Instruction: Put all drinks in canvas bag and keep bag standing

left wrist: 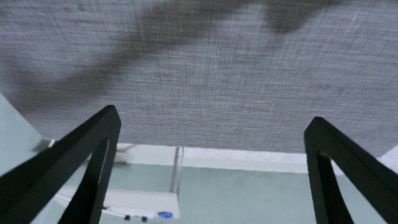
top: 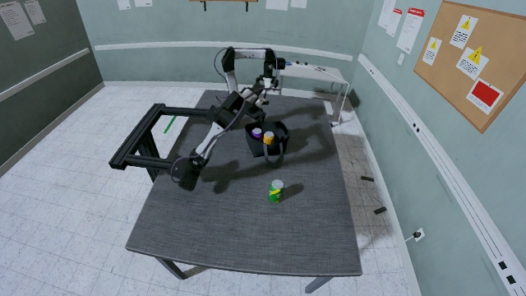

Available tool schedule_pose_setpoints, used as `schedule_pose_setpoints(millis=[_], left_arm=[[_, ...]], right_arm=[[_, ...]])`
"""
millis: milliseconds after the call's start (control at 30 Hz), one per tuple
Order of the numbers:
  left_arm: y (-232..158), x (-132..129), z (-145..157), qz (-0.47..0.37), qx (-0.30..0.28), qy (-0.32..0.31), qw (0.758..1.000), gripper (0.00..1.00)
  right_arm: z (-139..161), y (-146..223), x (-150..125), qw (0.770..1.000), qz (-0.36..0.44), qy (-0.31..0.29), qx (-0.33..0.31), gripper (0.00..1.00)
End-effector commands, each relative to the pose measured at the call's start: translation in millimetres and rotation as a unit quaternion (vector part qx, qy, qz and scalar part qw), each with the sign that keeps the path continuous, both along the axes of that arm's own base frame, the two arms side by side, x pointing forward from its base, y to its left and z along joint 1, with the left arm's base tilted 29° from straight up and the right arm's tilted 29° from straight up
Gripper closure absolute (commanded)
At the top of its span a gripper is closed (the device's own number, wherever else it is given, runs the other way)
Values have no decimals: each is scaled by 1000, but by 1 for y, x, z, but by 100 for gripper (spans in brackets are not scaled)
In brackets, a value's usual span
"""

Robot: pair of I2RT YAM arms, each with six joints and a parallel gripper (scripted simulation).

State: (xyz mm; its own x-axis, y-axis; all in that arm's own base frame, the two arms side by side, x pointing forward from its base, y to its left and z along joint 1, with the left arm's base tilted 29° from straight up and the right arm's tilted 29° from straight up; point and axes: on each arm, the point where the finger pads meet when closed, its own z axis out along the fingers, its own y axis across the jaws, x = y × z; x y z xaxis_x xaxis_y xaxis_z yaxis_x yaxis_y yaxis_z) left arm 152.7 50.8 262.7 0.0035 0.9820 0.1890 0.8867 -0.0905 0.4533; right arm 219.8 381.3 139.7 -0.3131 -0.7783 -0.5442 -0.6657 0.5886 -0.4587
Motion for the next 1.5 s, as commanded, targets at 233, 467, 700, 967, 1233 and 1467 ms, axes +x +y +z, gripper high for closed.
schedule_pose_setpoints(millis=[233,467,700,967,1233,1467], left_arm=[[3,1,10,11,2,-12,1000,0],[3,1,10,11,2,-12,1000,0],[3,1,10,11,2,-12,1000,0],[3,1,10,11,2,-12,1000,0],[3,1,10,11,2,-12,1000,0],[3,1,10,11,2,-12,1000,0]], right_arm=[[18,-27,-2,999,2,-8,31,14],[18,-42,-6,1000,2,-7,28,14],[14,-70,-13,1000,2,-1,7,14],[16,-71,-13,1000,2,-7,25,14],[11,-93,-20,1000,3,1,0,14],[18,-98,-23,1000,5,-8,15,14]])
